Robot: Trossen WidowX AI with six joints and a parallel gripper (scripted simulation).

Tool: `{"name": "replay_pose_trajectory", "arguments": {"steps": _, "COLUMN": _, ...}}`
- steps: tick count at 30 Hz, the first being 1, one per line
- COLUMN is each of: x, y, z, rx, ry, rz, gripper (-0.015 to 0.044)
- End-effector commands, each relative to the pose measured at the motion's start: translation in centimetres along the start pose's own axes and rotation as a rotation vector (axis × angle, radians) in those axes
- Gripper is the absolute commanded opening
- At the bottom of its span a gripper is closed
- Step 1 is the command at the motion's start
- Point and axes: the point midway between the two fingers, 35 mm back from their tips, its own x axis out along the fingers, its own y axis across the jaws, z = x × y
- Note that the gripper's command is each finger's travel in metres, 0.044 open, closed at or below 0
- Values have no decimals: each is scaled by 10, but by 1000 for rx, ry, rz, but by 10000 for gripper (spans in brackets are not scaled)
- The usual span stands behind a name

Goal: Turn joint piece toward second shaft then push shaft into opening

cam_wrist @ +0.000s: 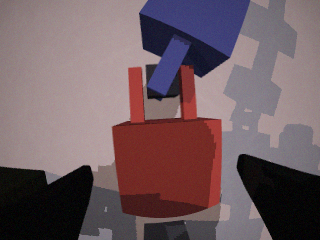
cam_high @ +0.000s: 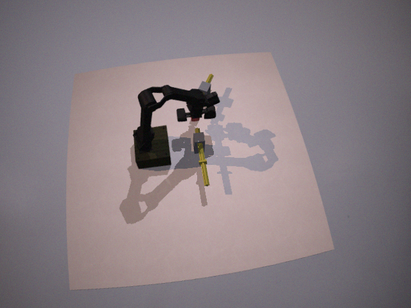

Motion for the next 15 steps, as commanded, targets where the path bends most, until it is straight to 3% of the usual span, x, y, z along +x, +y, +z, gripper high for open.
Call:
{"name": "replay_pose_trajectory", "arguments": {"steps": 1, "x": -2, "y": 1, "z": 1, "rx": -7, "ry": -20, "rz": -1, "gripper": 440}}
{"name": "replay_pose_trajectory", "arguments": {"steps": 15, "x": -34, "y": -6, "z": 14, "rx": 419, "ry": 50, "rz": -5, "gripper": 440}}
